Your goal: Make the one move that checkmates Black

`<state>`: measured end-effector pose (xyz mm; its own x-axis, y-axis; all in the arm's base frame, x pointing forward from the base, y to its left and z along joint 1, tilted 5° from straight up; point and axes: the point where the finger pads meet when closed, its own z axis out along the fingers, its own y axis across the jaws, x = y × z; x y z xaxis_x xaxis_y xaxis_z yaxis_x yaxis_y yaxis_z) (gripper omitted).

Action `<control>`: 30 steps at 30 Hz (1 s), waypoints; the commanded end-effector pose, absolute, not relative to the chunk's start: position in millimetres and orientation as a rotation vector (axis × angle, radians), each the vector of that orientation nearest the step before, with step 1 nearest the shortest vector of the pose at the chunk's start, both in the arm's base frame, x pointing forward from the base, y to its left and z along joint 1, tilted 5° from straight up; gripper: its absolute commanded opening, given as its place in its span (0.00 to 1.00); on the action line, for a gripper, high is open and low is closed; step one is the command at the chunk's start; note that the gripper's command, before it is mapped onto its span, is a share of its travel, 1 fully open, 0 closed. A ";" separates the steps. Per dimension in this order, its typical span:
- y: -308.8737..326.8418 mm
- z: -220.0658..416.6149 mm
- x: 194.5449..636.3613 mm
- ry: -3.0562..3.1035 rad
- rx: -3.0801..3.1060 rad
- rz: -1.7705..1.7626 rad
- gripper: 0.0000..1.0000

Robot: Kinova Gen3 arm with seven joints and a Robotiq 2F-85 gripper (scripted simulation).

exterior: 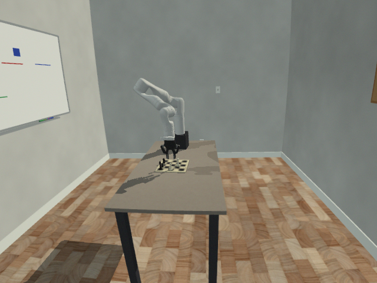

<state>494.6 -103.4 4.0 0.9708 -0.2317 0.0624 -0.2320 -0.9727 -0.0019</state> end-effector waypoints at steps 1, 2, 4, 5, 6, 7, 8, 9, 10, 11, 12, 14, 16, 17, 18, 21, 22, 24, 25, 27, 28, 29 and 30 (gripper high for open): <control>-110.3 15.7 498.2 -0.374 3.100 0.124 0.41; -110.2 20.3 497.8 -0.374 3.100 0.124 0.41; -110.0 28.1 497.2 -0.374 3.100 0.124 0.41; -109.9 31.3 497.0 -0.374 3.100 0.124 0.41; -109.9 33.8 496.8 -0.374 3.100 0.124 0.41; -109.8 35.8 496.6 -0.374 3.100 0.124 0.41; -109.8 37.3 496.5 -0.374 3.100 0.124 0.41; -109.8 38.2 496.4 -0.374 3.100 0.124 0.41; -109.7 38.7 496.4 -0.374 3.100 0.124 0.41; -109.7 39.0 496.4 -0.374 3.100 0.124 0.41; -109.7 39.0 496.4 -0.374 3.100 0.124 0.41; -109.7 39.0 496.4 -0.374 3.100 0.124 1.00; -109.7 39.0 496.4 -0.374 3.100 0.124 1.00; -109.7 39.0 496.4 -0.374 3.100 0.124 1.00; -109.7 39.0 496.4 -0.374 3.100 0.124 1.00; -109.7 39.0 496.4 -0.374 3.100 0.124 1.00; -109.7 39.0 496.4 -0.374 3.100 0.124 1.00; -109.7 39.0 496.4 -0.374 3.100 0.124 1.00; -109.7 39.0 496.4 -0.374 3.100 0.124 1.00; -109.7 39.0 496.4 -0.374 3.100 0.124 1.00; -109.7 39.0 496.4 -0.374 3.100 0.124 1.00; -109.7 39.0 496.4 -0.374 3.100 0.124 1.00; -109.7 39.0 496.4 -0.374 3.100 0.124 1.00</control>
<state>495.9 -109.6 38.1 0.9683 -0.2370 0.0787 -0.2382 -0.9712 0.0065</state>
